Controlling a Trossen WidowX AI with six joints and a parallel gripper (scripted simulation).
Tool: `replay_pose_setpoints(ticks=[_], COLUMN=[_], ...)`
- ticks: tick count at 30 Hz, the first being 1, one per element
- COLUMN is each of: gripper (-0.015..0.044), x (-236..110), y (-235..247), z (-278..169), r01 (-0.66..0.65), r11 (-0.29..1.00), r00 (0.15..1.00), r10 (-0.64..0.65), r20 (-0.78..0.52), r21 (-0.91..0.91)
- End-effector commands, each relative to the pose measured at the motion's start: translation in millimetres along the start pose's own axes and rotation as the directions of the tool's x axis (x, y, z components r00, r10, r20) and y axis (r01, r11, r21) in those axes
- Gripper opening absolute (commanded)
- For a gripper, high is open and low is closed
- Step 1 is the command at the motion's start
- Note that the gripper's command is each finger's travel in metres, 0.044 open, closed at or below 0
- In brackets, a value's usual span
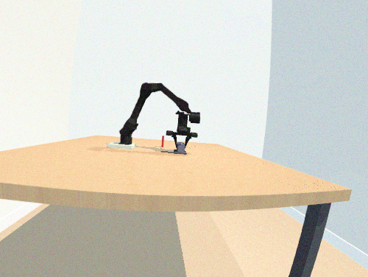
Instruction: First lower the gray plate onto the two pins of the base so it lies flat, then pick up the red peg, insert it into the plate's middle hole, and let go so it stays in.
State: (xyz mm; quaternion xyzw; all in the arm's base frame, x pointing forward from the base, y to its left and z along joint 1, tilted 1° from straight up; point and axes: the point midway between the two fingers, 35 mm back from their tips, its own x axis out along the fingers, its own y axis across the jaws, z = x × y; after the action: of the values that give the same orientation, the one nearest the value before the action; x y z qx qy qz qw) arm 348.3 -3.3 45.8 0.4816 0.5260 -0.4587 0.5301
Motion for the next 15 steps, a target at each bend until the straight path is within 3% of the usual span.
replay_pose_setpoints(ticks=[1, 6, 11, 15], gripper=[0.0315, 0.044, 0.044, 0.044], x=[0, 0, -10, -66], y=[0, 0, 2, 7], z=[0, 0, 0, 1], r01=[0.001, 0.001, 0.001, 0.002], r11=[1.0, 1.0, 1.0, 1.0], r00=[1.0, 1.0, 1.0, 1.0], r10=[-0.001, -0.001, -0.001, -0.002], r20=[0.0, 0.0, 0.0, 0.0], r21=[0.0, 0.0, 0.0, -0.002])
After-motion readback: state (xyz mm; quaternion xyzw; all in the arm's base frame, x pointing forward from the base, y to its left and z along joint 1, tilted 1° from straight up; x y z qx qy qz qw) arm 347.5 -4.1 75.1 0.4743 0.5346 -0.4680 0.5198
